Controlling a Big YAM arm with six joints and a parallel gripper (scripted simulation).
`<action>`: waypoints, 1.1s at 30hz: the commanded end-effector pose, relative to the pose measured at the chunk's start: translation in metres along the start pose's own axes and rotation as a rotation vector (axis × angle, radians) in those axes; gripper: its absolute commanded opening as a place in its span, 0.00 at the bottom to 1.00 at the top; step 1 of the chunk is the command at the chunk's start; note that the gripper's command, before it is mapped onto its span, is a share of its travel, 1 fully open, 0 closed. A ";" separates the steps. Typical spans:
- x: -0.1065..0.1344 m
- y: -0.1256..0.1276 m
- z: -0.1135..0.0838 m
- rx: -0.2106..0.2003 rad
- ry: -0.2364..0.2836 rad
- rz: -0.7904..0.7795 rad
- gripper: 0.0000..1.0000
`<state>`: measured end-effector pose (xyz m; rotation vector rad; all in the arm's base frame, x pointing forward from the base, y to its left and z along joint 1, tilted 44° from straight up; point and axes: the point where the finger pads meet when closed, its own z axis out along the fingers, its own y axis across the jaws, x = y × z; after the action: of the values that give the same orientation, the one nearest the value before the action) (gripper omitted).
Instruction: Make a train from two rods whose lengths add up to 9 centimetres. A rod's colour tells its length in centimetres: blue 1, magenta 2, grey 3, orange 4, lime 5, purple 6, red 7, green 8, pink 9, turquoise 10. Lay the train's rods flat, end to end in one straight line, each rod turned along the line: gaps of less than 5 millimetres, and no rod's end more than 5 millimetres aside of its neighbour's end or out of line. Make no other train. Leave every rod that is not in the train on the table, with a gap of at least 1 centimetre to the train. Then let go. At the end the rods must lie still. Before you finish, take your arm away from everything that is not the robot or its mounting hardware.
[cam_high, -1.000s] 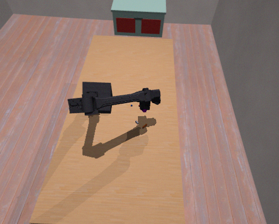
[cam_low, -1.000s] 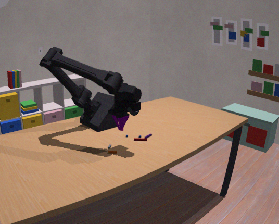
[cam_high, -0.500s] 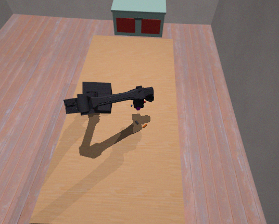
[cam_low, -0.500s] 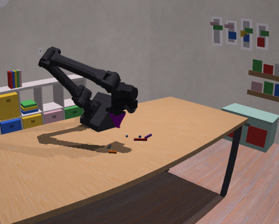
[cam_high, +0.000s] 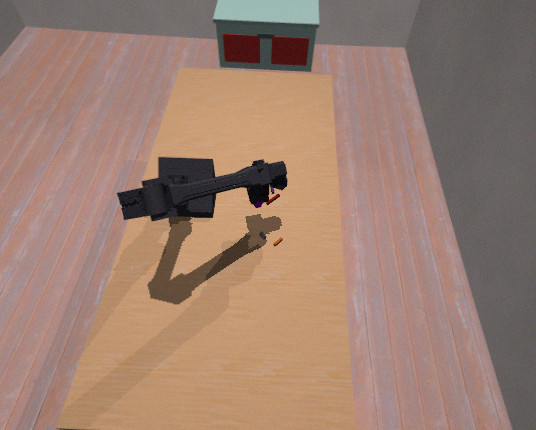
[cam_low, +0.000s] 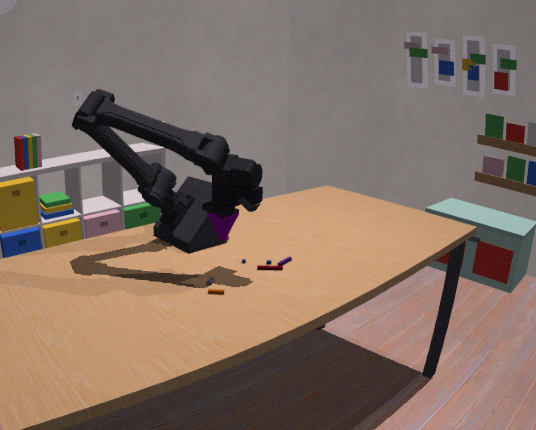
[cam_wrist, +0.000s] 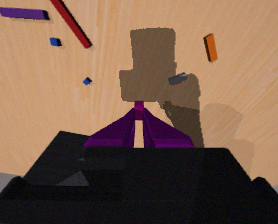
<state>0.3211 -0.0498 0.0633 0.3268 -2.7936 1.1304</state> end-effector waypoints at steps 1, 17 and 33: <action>-0.006 -0.005 -0.003 0.001 -0.021 0.013 0.04; -0.001 -0.002 0.044 0.003 0.001 0.000 0.04; 0.000 -0.001 0.090 0.003 0.003 -0.001 0.04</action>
<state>0.3182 -0.1077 0.0033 0.3080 -2.7979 1.1312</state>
